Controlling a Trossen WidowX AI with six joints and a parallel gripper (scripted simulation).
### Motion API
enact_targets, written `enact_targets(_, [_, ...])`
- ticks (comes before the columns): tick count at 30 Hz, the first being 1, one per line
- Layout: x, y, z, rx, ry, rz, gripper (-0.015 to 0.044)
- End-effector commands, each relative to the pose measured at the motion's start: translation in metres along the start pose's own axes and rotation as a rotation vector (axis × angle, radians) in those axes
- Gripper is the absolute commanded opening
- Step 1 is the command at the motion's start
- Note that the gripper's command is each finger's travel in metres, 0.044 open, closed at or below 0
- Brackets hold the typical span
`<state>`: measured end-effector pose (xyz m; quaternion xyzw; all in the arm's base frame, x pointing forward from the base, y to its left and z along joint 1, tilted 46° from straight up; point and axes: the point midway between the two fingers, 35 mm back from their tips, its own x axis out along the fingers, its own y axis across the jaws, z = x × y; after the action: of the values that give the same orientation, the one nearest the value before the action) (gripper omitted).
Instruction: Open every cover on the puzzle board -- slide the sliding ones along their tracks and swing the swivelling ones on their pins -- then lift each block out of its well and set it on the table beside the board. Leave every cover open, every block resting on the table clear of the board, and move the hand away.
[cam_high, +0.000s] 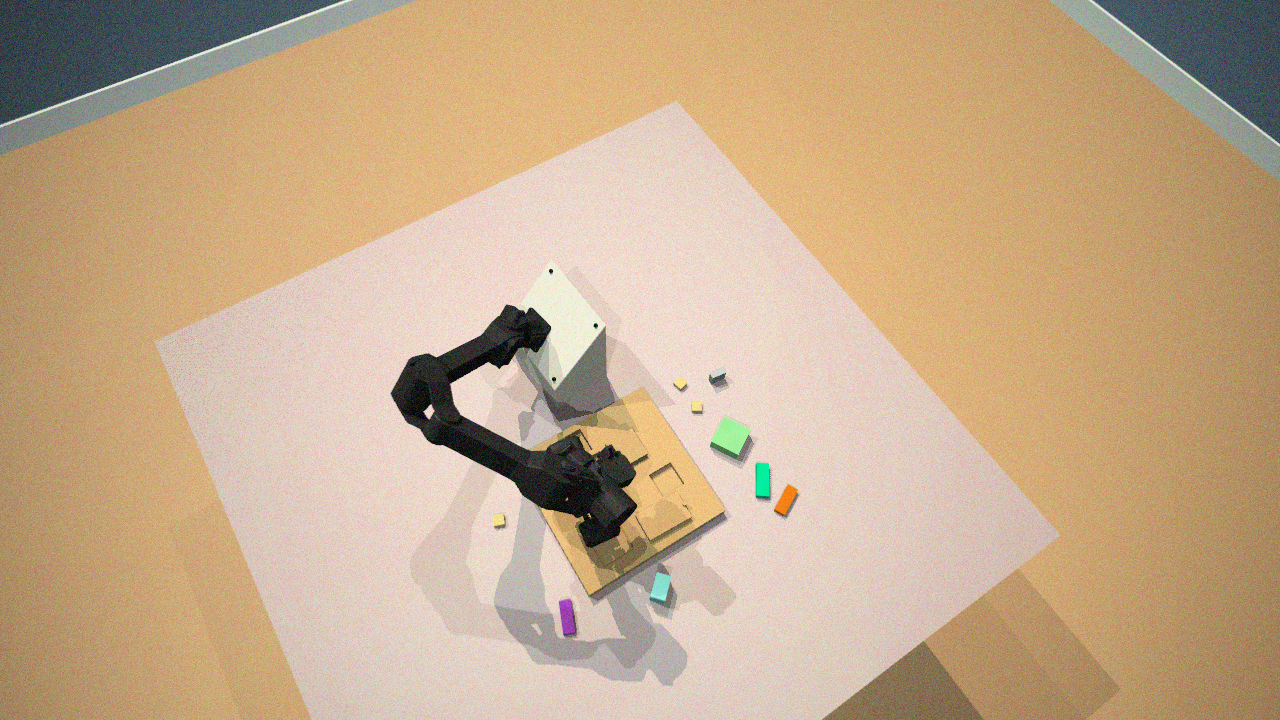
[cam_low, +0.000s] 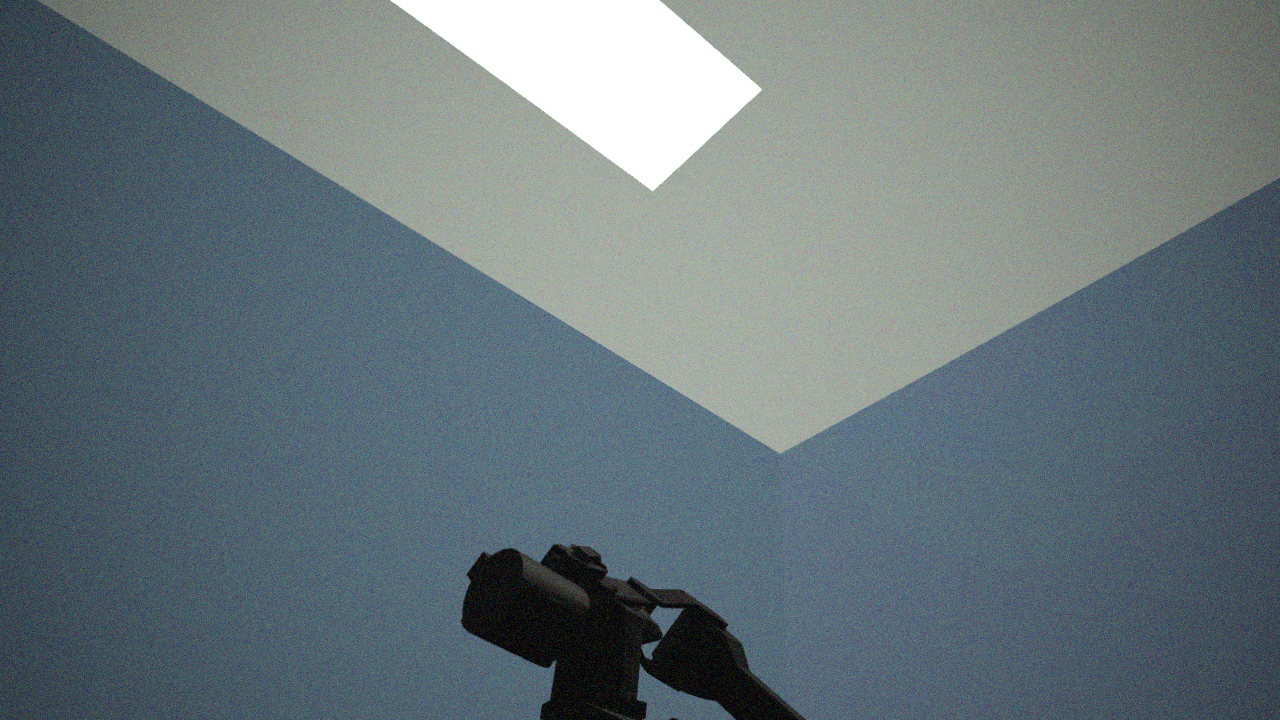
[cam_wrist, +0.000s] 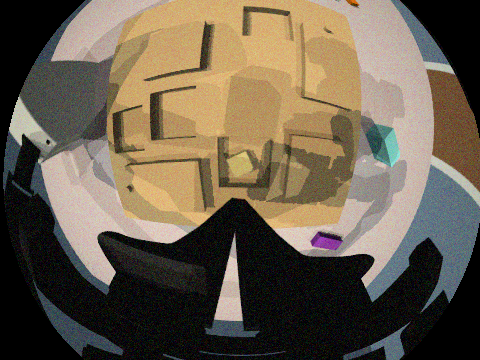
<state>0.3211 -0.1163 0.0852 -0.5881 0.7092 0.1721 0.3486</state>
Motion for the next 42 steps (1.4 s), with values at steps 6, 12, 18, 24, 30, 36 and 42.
enact_targets(6, [-0.001, -0.0001, 0.0033, 1.081, 0.003, -0.005, 0.0])
enact_targets(12, [-0.001, 0.0, 0.0038, 1.379, 0.002, -0.006, 0.0])
enact_targets(18, [-0.001, 0.0002, 0.0044, 1.676, 0.001, -0.006, 0.0])
enact_targets(24, [-0.001, 0.0003, 0.0049, 1.973, 0.0, -0.007, 0.0])
enact_targets(30, [-0.001, 0.0006, 0.0055, 2.271, -0.002, -0.006, 0.0])
enact_targets(36, [-0.0011, 0.0009, 0.0062, 2.569, -0.003, -0.004, 0.0])
enact_targets(42, [-0.001, 0.001, 0.0067, 2.866, -0.004, -0.004, 0.0])
